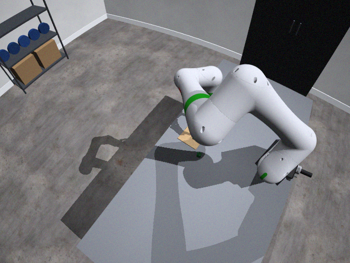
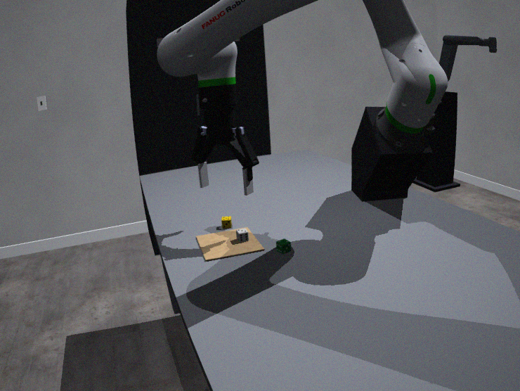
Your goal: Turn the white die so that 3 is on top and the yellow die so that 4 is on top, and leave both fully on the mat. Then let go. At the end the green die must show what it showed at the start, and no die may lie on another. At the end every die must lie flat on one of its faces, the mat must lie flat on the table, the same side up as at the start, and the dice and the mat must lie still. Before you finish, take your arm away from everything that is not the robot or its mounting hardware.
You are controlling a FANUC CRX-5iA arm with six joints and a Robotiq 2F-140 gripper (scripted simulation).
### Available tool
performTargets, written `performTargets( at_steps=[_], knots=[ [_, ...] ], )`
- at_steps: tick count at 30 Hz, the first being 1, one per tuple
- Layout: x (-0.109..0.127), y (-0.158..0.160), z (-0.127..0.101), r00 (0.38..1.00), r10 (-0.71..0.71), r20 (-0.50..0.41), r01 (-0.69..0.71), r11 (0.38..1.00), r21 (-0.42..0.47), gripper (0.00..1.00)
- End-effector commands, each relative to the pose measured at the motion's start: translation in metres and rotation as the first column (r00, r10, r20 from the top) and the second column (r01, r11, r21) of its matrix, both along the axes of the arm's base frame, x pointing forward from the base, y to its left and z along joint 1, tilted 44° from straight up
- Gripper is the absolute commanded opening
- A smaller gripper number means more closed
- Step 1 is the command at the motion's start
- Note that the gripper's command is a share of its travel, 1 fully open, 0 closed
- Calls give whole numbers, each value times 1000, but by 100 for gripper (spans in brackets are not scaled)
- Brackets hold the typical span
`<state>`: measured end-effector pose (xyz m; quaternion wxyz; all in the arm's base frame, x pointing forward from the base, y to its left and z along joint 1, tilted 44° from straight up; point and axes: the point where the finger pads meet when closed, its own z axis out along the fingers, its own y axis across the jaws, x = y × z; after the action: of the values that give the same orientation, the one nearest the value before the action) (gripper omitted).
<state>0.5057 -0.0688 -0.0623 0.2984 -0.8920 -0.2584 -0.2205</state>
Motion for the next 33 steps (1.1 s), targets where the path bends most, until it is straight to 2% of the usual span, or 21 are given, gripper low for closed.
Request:
performTargets(
  at_steps=[1, 3, 6, 9, 14, 18, 24, 25, 33],
  knots=[
    [1, -5, -5, 985, 124, 117, -120, 992, -40, 100],
    [1, -6, -7, 972, 174, 158, -166, 984, -63, 100],
    [1, -7, -7, 971, 177, 160, -168, 984, -64, 100],
    [1, -11, -12, 922, 295, 251, -271, 954, -126, 100],
    [1, -15, -16, 855, 403, 327, -358, 914, -192, 100],
    [1, -16, -18, 821, 447, 355, -390, 894, -222, 100],
    [2, -17, -18, 815, 454, 360, -395, 890, -227, 100],
    [2, -17, -18, 815, 454, 360, -395, 890, -227, 25],
    [2, -17, -18, 815, 454, 360, -395, 890, -227, 25]
  ],
)
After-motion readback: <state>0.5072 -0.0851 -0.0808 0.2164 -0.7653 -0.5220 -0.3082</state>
